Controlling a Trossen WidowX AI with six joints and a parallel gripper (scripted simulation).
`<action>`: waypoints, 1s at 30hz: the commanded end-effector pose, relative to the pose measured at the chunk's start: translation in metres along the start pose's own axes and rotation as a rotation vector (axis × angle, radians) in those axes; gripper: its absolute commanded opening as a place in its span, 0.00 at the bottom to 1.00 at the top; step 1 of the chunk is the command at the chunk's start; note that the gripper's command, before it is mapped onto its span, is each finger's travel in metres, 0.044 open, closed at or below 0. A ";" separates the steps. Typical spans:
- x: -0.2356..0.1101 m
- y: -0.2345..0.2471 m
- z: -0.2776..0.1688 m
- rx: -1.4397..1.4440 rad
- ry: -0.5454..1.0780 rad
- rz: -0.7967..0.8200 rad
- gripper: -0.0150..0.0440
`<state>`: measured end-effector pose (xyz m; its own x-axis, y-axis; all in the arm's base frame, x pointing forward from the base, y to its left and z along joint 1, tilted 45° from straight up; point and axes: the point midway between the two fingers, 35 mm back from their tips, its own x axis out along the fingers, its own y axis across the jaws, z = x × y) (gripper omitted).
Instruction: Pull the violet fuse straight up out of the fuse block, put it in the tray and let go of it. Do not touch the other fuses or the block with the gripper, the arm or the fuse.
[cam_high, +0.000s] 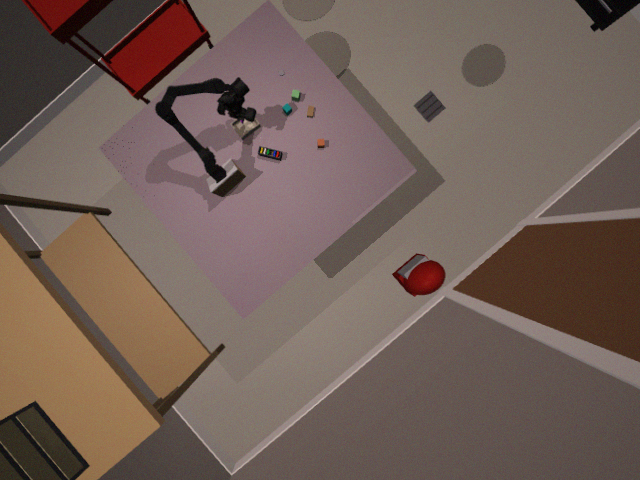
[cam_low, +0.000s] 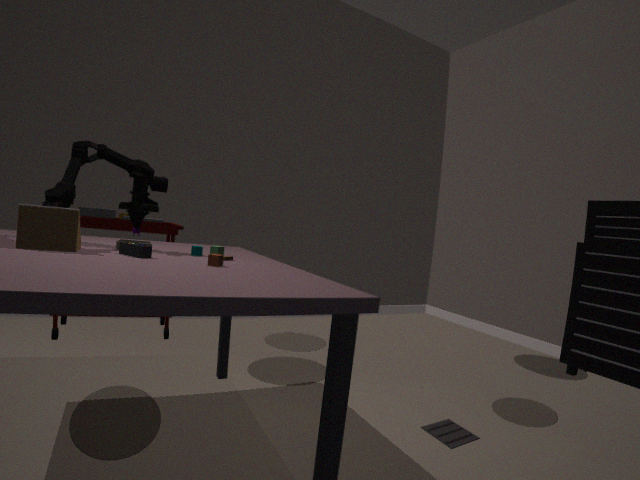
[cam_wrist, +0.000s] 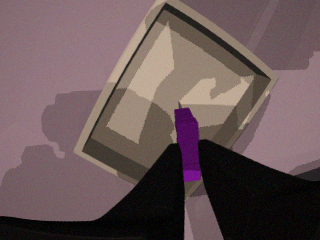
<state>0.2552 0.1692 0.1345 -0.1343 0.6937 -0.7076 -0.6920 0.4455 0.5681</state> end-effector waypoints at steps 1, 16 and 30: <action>0.007 0.001 0.000 0.000 0.000 0.002 0.25; 0.021 0.002 0.000 -0.002 -0.003 0.002 0.34; -0.012 0.001 0.000 0.000 0.000 0.003 0.81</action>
<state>0.2496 0.1771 0.1276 -0.1505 0.6908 -0.7072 -0.6907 0.4384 0.5752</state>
